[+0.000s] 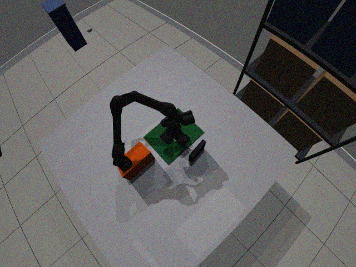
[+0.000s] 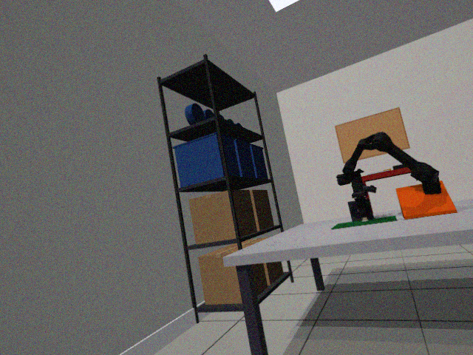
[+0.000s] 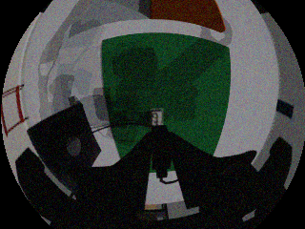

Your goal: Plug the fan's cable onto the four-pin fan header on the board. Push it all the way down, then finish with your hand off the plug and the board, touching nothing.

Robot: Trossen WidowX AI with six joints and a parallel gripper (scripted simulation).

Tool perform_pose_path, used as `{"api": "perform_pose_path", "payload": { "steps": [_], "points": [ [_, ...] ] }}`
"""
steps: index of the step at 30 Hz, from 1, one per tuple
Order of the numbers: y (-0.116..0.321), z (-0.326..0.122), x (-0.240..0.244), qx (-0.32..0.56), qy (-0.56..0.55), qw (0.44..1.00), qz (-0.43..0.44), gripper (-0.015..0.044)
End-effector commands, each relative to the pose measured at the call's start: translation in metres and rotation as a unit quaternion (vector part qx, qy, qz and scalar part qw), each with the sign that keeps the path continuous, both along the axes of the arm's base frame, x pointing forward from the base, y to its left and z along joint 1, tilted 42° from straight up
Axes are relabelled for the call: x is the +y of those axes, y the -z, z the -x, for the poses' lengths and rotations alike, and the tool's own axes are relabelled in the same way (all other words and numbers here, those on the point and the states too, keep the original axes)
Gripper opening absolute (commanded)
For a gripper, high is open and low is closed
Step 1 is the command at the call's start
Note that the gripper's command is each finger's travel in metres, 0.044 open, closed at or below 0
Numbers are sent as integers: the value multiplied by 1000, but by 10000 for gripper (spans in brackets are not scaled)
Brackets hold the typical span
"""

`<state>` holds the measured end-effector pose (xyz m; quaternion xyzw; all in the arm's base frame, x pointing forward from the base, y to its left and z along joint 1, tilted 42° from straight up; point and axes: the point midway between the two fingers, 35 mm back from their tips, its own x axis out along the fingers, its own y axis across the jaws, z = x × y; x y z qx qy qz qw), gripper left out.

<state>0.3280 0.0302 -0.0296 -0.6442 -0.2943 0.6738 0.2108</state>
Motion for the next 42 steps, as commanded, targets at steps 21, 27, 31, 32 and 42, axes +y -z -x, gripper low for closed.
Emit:
{"api": "perform_pose_path", "payload": {
  "steps": [21,27,31,32,42],
  "points": [
    [16,7,15,-3,-4,1000,1,0],
    [16,7,15,-3,-4,1000,1,0],
    [16,6,15,-1,-3,1000,1,0],
    [16,6,15,0,-1,1000,1,0],
    [15,3,16,1,0,1000,1,0]
  ]
}}
